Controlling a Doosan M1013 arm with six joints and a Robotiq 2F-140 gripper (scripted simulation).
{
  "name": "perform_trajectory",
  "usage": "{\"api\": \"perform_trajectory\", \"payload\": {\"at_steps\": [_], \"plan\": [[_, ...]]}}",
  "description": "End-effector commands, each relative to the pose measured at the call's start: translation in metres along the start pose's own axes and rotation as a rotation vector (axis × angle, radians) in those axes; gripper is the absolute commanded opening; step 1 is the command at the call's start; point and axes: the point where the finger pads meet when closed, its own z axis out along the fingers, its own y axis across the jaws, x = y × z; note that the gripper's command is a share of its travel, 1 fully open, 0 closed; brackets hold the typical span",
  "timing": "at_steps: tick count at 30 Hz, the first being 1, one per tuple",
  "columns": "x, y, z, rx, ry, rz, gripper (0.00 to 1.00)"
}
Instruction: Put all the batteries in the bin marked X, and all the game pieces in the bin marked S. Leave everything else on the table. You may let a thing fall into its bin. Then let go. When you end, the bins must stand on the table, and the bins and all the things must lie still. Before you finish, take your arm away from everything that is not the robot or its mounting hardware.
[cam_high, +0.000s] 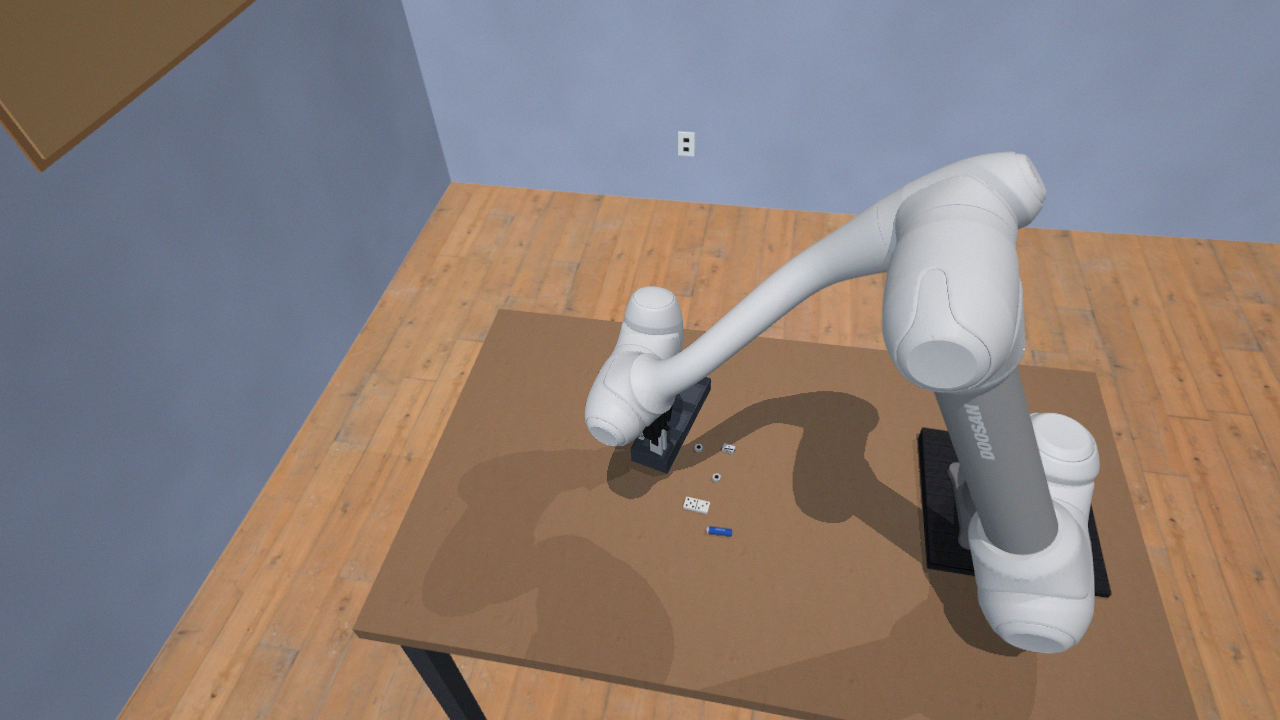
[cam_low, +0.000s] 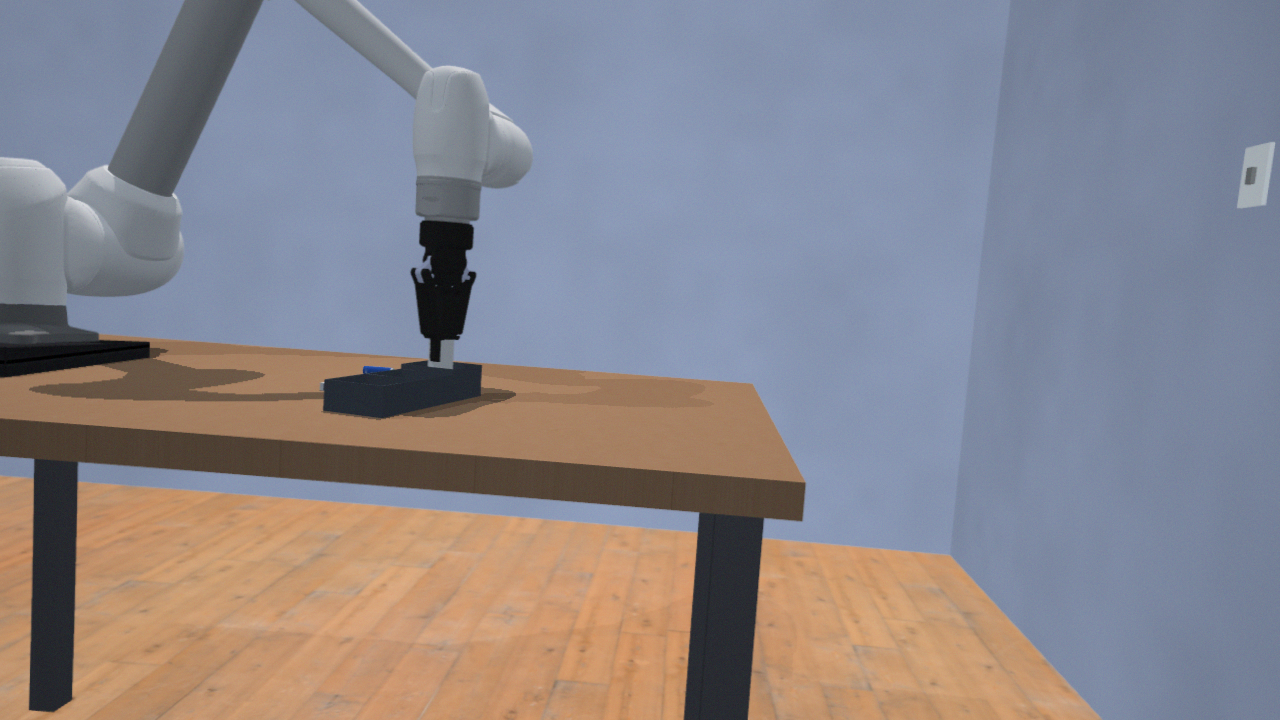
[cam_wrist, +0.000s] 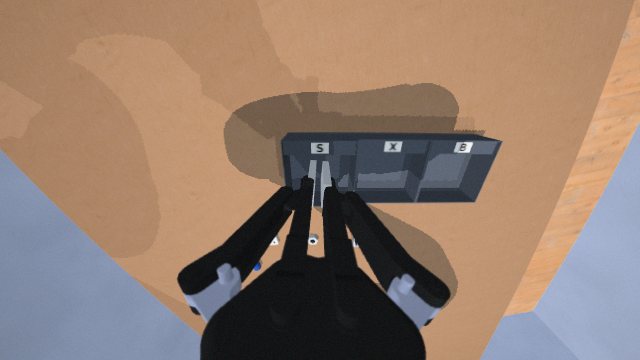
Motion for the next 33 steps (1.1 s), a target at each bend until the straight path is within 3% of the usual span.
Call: {"api": "perform_trajectory", "payload": {"at_steps": [1, 23, 33], "plan": [[0.000, 0.000, 0.000, 0.000, 0.000, 0.000, 0.05], [0.000, 0.000, -0.027, 0.000, 0.000, 0.000, 0.05], [0.000, 0.000, -0.060, 0.000, 0.000, 0.000, 0.05]]}}
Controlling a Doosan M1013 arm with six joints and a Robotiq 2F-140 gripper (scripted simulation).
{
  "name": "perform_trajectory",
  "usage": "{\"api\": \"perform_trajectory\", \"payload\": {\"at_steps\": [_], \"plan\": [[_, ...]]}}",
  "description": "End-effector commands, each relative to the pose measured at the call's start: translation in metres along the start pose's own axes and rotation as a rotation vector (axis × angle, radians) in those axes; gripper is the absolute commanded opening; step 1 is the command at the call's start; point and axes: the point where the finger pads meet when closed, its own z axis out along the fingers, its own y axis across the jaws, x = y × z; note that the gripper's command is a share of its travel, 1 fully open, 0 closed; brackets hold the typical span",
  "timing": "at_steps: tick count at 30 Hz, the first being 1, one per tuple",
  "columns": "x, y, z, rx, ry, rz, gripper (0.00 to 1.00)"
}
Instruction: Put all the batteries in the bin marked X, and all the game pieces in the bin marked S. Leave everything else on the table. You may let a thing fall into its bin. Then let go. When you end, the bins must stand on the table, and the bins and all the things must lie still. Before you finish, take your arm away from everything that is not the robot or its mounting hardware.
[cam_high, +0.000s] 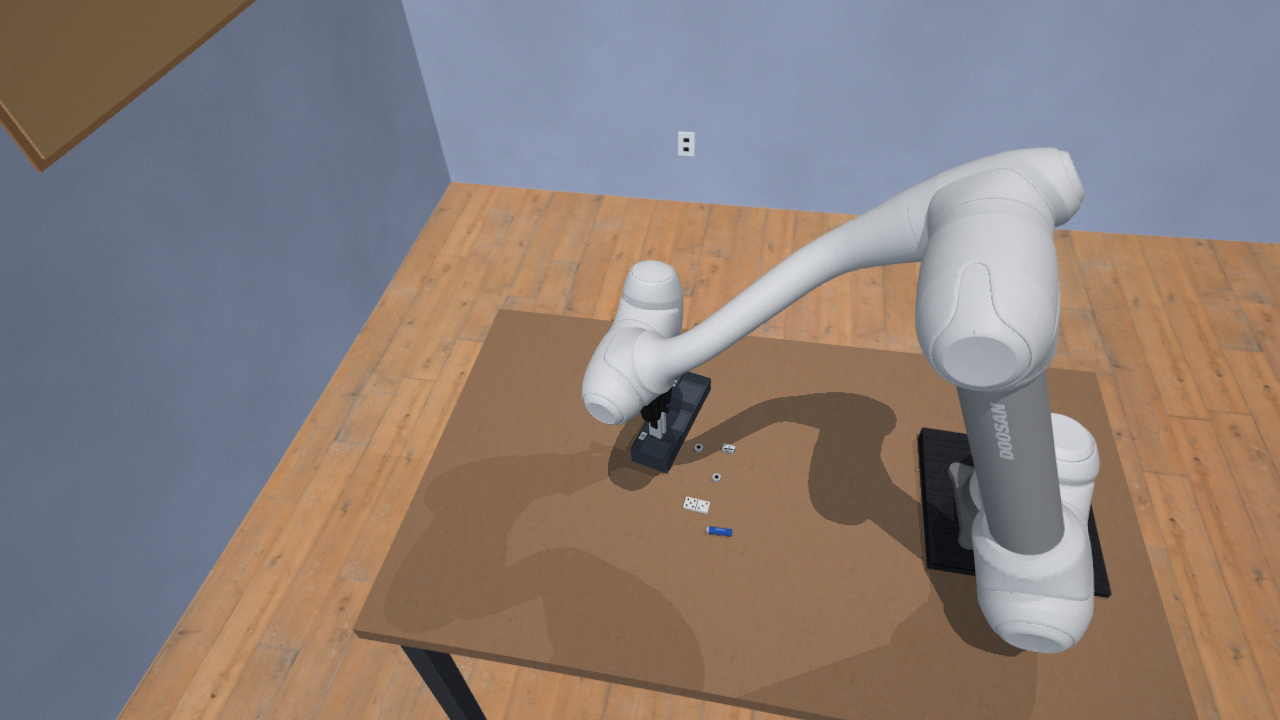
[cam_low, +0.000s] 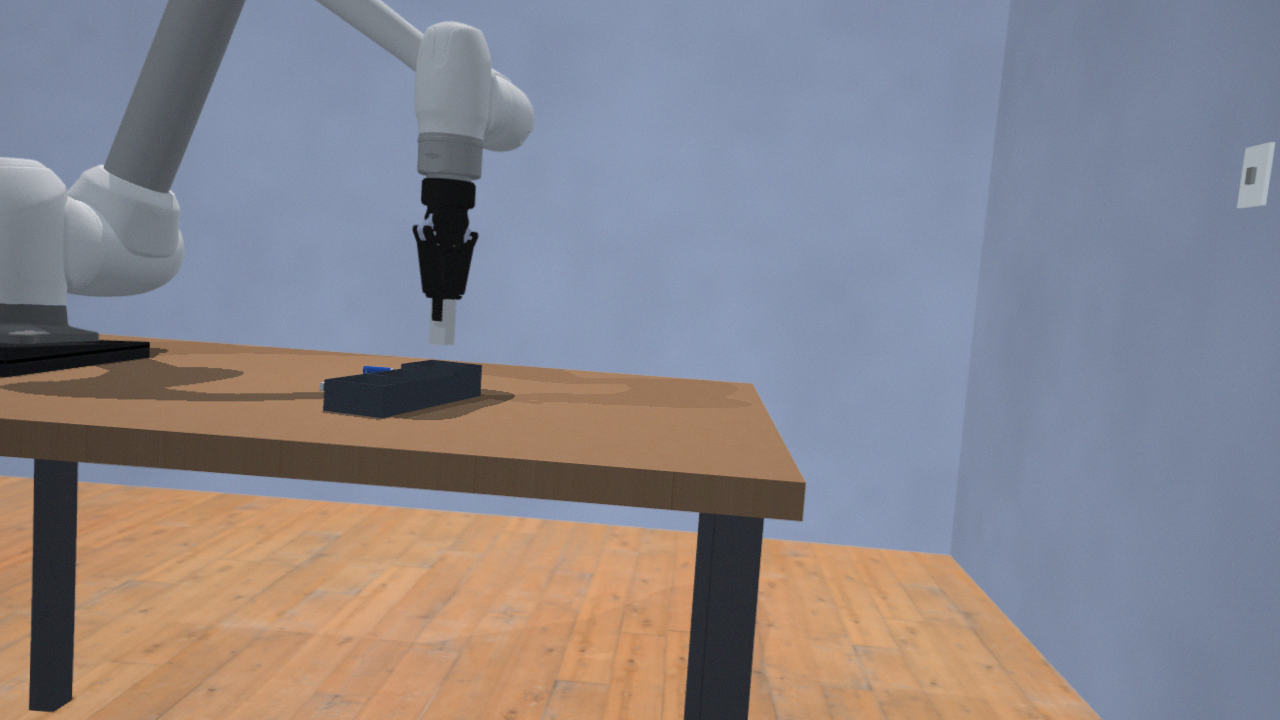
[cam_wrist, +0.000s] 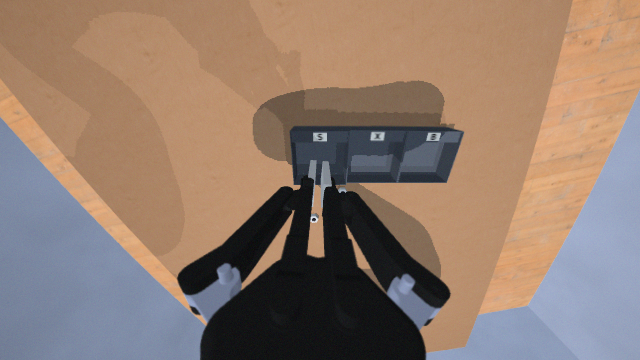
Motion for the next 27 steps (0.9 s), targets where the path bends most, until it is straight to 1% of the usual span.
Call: {"api": "perform_trajectory", "payload": {"at_steps": [1, 2, 15, 22, 23, 27], "plan": [[0.000, 0.000, -0.001, 0.000, 0.000, 0.000, 0.05], [0.000, 0.000, -0.001, 0.000, 0.000, 0.000, 0.05], [0.000, 0.000, -0.109, 0.000, 0.000, 0.000, 0.05], [0.000, 0.000, -0.112, 0.000, 0.000, 0.000, 0.05], [-0.007, -0.004, -0.108, 0.000, 0.000, -0.050, 0.17], [-0.033, -0.018, -0.093, 0.000, 0.000, -0.241, 0.17]]}}
